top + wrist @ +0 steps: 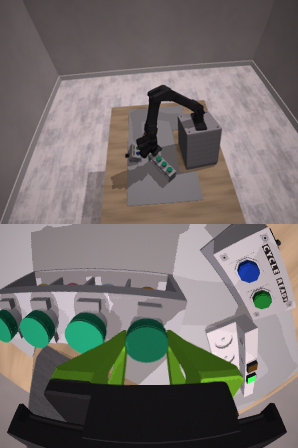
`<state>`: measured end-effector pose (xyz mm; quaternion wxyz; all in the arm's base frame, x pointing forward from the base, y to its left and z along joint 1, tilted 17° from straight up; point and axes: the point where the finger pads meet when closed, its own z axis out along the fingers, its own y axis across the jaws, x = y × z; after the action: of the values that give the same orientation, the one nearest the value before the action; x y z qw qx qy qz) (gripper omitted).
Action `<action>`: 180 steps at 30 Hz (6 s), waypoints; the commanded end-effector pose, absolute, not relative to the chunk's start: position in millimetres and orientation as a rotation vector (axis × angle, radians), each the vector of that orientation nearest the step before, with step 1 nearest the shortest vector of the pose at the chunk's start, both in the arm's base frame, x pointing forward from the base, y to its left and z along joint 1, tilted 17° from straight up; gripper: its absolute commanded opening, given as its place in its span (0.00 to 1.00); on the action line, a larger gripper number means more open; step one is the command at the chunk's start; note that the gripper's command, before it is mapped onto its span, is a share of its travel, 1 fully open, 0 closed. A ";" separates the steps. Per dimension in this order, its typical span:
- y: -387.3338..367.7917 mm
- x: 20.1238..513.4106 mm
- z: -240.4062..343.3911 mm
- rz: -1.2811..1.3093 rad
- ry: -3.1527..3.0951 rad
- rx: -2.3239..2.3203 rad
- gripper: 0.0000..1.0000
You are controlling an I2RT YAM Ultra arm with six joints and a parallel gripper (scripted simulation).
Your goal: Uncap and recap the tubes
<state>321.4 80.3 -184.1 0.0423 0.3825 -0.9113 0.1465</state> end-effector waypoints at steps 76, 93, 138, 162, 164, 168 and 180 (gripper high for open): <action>83.2 326.5 -181.2 0.451 -2.821 1.143 0.49; 82.7 326.1 -180.7 0.449 -2.803 1.178 0.00; 82.2 326.2 -181.8 0.473 -3.155 0.016 0.49; 82.5 325.9 -180.8 0.457 -2.875 1.033 0.49; 82.4 325.6 -180.8 0.451 -2.821 1.143 0.49; 82.3 325.5 -180.6 0.449 -2.803 1.178 0.49; 82.3 325.4 -180.3 0.449 -2.803 1.178 0.00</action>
<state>320.6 79.0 -185.5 0.0431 0.3802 -0.9122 0.1466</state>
